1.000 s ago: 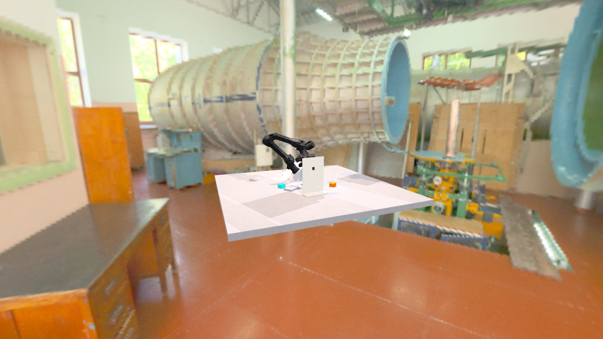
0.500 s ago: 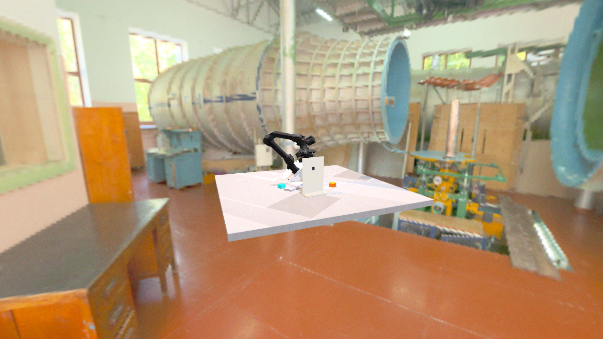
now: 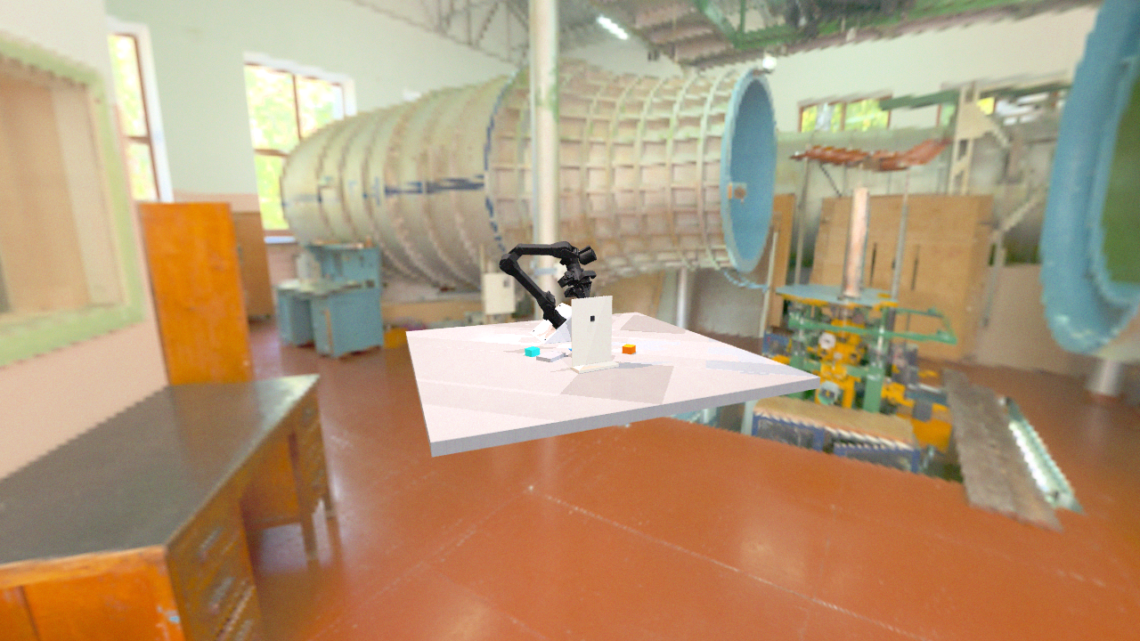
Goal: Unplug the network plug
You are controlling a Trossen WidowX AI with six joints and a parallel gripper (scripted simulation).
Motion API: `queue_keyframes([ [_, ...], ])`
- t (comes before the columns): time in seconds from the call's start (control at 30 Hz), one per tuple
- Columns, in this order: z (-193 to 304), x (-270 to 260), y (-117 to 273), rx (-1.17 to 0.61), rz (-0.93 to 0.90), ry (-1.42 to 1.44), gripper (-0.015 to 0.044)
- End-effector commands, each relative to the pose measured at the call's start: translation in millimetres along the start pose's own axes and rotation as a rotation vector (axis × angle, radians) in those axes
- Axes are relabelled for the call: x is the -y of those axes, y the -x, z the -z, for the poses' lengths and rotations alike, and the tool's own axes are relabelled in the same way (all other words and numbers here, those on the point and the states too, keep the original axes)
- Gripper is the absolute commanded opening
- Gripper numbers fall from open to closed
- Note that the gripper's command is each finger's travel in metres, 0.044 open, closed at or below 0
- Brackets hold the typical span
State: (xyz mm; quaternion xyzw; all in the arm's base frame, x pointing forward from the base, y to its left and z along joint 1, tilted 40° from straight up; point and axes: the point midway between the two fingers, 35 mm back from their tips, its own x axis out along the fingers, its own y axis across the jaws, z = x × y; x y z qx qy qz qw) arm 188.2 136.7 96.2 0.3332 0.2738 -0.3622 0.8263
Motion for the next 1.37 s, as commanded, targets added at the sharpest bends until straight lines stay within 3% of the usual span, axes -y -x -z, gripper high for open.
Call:
queue_keyframes([
  [0.0,0.0,-5.7,9.5,-0.001,0.001,-0.004,0.0156],
  [0.2,-1.5,-11.4,21.5,0.0,0.0,-0.005,0.0156],
  [0.57,-1.5,-11.4,21.5,0.0,0.0,-0.005,0.044],
  [1.33,-1.5,-11.4,21.5,0.0,0.0,-0.005,0.044],
])
